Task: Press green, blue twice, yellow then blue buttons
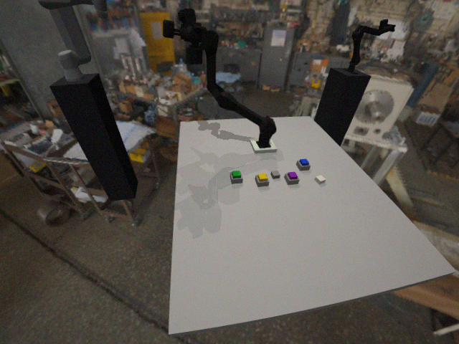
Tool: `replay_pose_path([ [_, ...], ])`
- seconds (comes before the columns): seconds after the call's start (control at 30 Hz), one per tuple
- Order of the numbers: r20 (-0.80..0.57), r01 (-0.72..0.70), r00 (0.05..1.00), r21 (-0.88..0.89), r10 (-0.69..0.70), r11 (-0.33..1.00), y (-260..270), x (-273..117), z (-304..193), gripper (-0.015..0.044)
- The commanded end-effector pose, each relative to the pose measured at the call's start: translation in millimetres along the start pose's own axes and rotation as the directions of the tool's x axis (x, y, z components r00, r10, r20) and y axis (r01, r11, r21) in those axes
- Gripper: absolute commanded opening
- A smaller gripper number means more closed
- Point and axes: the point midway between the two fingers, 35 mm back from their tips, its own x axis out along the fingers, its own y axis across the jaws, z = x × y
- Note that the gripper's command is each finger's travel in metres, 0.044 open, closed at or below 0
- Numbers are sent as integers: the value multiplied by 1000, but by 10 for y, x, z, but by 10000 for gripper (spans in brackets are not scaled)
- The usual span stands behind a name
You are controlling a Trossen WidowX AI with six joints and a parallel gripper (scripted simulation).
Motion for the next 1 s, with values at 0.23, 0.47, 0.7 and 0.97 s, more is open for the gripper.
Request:
replay_pose_path([
  [0.23,305,-72,948,492,-94,868,-891,1,1126,400],
  [0.47,594,-359,763,718,-256,596,-1880,-554,2124,400],
  [0.7,819,-751,404,551,-408,363,-2741,-1719,2845,400],
  [0.97,879,-968,-132,-16,-459,249,-3205,-3475,3046,400],
])
